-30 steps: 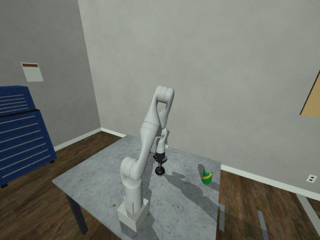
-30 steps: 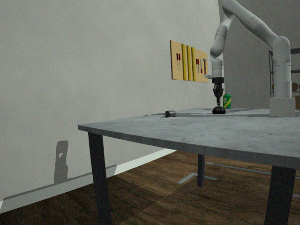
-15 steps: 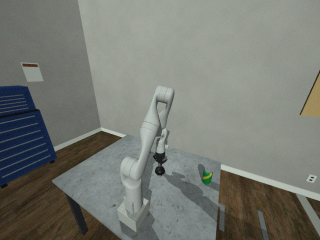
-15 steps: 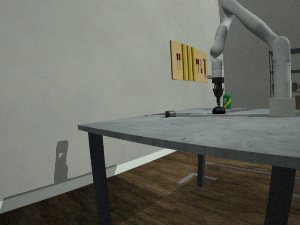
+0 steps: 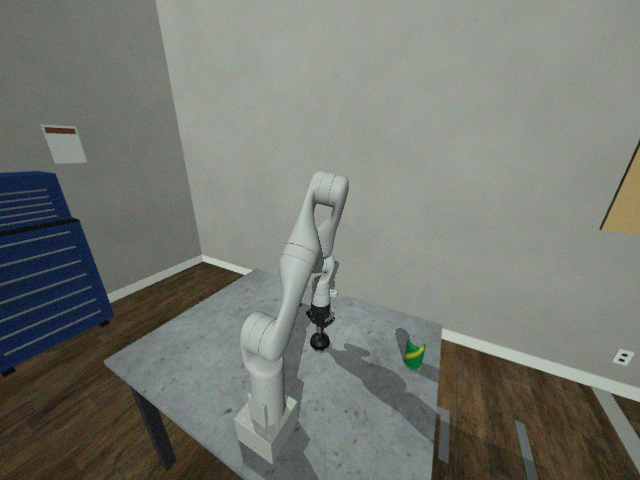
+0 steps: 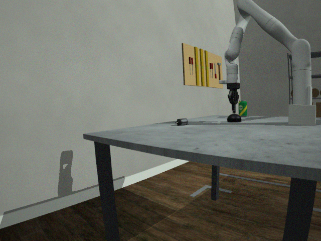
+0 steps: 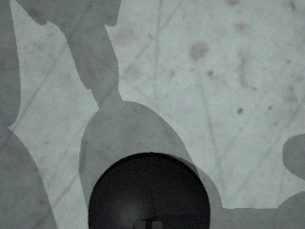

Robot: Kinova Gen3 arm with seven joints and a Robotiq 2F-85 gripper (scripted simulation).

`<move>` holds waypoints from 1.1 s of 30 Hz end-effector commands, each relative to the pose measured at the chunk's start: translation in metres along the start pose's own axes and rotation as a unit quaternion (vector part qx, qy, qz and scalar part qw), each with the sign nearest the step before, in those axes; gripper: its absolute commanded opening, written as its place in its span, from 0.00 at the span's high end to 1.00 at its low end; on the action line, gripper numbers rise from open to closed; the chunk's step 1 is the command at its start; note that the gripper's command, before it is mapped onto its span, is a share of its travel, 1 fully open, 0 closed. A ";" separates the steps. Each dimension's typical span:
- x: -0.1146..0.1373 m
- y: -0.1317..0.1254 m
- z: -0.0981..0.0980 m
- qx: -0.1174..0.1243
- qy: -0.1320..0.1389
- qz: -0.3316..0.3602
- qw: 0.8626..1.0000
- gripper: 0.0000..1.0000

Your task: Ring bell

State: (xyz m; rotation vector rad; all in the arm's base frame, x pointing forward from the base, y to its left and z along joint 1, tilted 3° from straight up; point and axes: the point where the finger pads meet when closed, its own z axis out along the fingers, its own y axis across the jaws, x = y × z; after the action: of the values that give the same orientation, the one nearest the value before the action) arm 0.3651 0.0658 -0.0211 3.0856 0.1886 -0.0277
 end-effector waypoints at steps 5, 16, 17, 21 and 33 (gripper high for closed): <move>0.000 0.000 -0.003 0.000 0.000 0.000 1.000 0.90; 0.000 0.000 -0.019 0.000 0.000 0.000 1.000 0.90; 0.000 0.000 -0.022 0.000 0.000 0.000 1.000 0.90; 0.000 0.000 -0.033 0.000 0.000 0.000 1.000 0.90; 0.000 0.000 -0.059 0.000 0.000 0.000 1.000 0.90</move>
State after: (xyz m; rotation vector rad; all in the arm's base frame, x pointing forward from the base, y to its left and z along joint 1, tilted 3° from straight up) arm 0.3608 0.0698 0.0282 3.0837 0.1970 -0.0512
